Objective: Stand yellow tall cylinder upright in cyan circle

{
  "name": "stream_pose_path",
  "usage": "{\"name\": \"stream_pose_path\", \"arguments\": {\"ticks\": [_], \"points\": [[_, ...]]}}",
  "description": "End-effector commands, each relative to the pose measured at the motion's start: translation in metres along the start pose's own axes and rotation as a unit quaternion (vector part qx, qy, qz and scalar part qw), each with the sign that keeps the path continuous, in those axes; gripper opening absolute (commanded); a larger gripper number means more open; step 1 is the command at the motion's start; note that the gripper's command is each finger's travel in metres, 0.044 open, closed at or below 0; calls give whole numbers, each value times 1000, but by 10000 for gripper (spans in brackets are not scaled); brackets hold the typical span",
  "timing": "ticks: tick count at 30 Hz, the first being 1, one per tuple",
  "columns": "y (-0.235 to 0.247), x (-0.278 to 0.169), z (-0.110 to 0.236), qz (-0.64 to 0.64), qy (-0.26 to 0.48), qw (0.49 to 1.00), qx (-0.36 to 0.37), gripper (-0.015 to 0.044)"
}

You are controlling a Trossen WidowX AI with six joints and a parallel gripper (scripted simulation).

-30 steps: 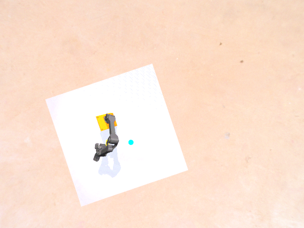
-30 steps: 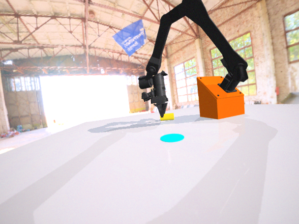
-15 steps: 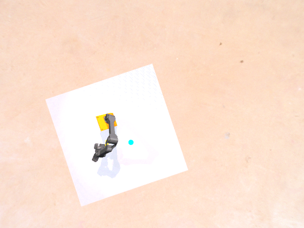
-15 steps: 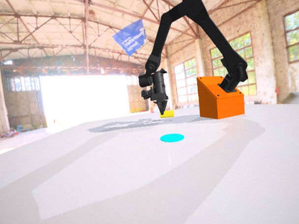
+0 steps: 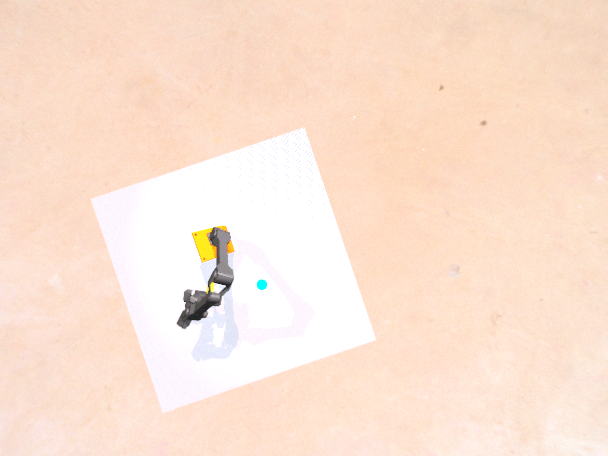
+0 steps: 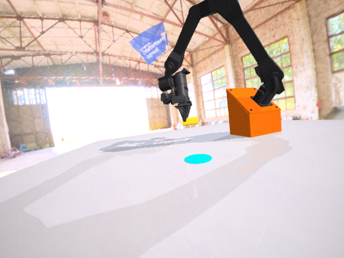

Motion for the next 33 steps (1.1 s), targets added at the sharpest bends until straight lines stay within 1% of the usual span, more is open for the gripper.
{"name": "stream_pose_path", "arguments": {"ticks": [1,12,17,33], "points": [[1,1,17,5,-5,1000,-4,105],[1,-4,50,5,-5,1000,-3,105],[3,-4,51,5,-5,1000,-4,105],[50,0,59,8,-9,1000,-10,105]]}}
Point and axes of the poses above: the point midway between the two fingers, 35 mm back from their tips, its own z axis back along the fingers, its own y axis across the jaws, x = y × z, the point moved 6 cm from there along z, back along the fingers, and after that the axes turned 1 degree about -z, right-handed, at the moved point
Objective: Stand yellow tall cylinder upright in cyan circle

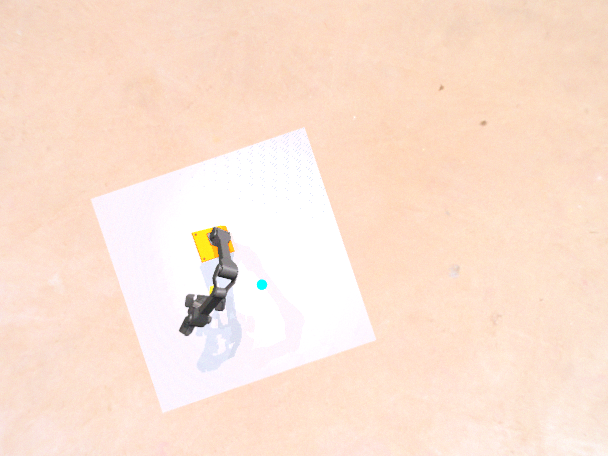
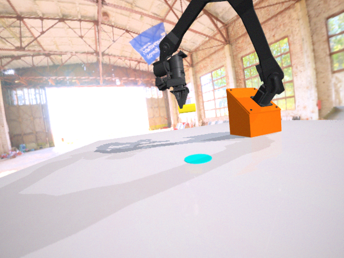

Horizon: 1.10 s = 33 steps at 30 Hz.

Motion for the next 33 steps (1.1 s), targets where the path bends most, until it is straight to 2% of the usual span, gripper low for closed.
{"name": "stream_pose_path", "arguments": {"ticks": [1,33], "points": [[14,1,6,1,-6,1000,0,105],[113,-11,16,11,-10,1000,-2,105]]}}
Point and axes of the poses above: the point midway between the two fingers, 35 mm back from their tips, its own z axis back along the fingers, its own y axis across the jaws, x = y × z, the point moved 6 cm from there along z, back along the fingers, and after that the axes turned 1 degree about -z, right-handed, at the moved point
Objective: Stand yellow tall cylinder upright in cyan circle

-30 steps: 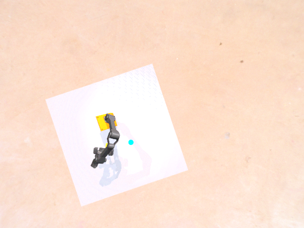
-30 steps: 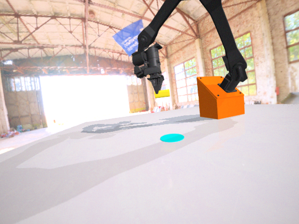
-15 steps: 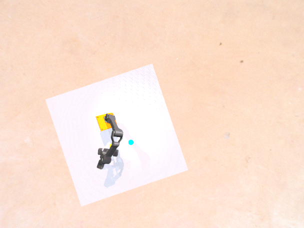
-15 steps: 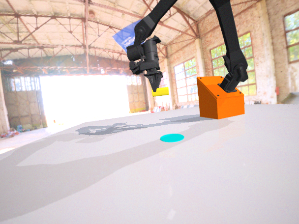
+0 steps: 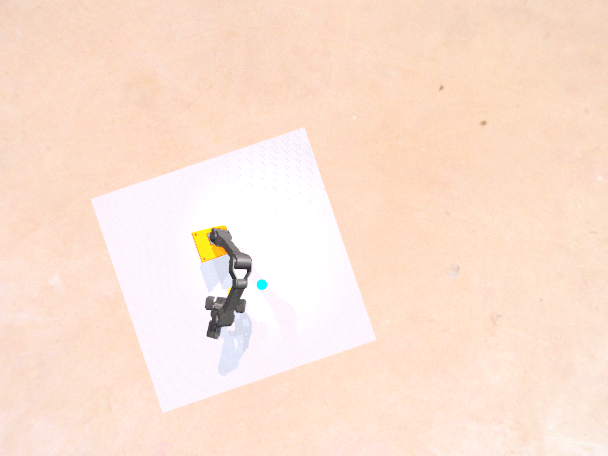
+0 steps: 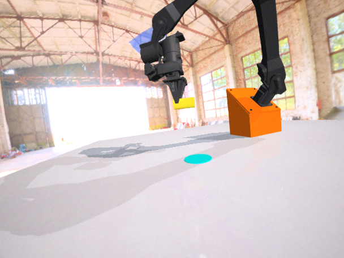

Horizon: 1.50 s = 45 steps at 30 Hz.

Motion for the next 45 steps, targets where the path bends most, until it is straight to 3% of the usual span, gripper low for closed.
{"name": "stream_pose_path", "arguments": {"ticks": [1,45], "points": [[15,-4,4,2,-5,1000,3,105],[126,-54,9,19,4,1000,15,105]]}}
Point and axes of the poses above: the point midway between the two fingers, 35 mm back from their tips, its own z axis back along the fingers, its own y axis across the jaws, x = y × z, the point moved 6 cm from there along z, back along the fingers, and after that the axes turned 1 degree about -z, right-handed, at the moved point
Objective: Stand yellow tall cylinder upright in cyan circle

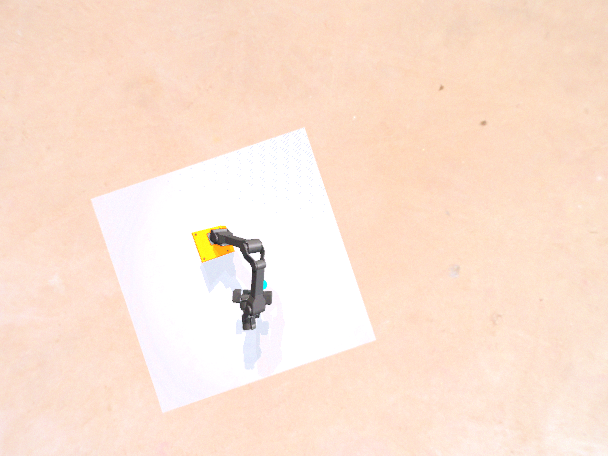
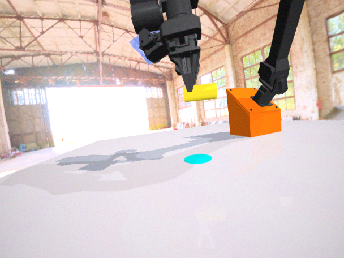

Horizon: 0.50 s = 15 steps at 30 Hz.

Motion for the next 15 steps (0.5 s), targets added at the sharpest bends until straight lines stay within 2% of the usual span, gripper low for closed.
{"name": "stream_pose_path", "arguments": {"ticks": [1,15], "points": [[2,-3,1,1,-6,1000,-3,105],[1,-6,-10,13,-29,999,-42,105]]}}
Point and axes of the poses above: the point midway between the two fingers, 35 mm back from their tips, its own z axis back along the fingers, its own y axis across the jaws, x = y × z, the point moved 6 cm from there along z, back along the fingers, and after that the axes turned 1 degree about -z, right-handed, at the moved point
